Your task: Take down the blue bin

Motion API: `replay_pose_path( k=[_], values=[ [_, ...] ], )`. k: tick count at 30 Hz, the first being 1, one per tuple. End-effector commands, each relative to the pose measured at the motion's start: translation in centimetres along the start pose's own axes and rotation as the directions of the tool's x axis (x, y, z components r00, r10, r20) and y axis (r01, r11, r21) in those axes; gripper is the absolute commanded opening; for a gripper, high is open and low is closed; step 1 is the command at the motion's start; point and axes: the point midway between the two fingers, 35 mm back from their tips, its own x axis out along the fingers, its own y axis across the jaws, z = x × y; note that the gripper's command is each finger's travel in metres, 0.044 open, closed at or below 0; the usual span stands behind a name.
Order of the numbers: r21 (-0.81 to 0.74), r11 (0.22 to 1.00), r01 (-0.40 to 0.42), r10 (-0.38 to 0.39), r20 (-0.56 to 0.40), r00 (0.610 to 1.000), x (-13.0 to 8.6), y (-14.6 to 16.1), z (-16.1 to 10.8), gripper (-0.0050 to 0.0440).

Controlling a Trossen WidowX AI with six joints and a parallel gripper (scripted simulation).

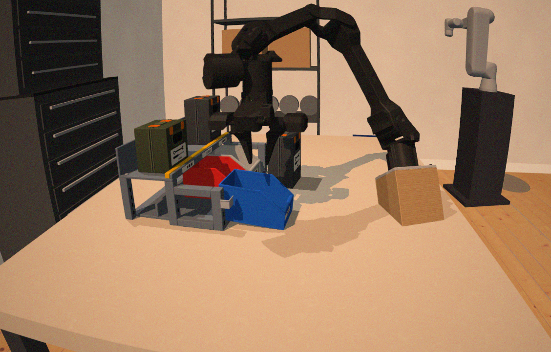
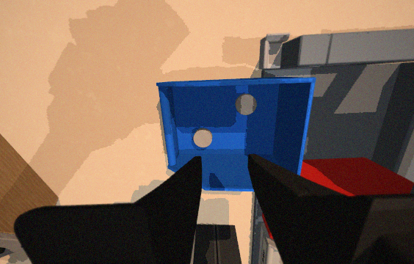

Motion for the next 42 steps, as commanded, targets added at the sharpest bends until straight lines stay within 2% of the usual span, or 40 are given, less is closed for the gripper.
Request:
replay_pose_path(
  k=[1, 11, 16, 42],
  values=[
    [0.008, 1.0, 0.011, -0.011, 0.002, 1.0, -0.9, -2.0, -0.2, 0.015],
    [0.008, 1.0, 0.011, -0.011, 0.002, 1.0, -0.9, -2.0, -0.2, 0.015],
    [0.008, 1.0, 0.013, -0.013, 0.002, 1.0, -2.7, -7.0, -0.3, 0.015],
    [0.01, 1.0, 0.015, -0.016, 0.003, 1.0, -1.8, -6.8, -0.3, 0.015]
  ],
)
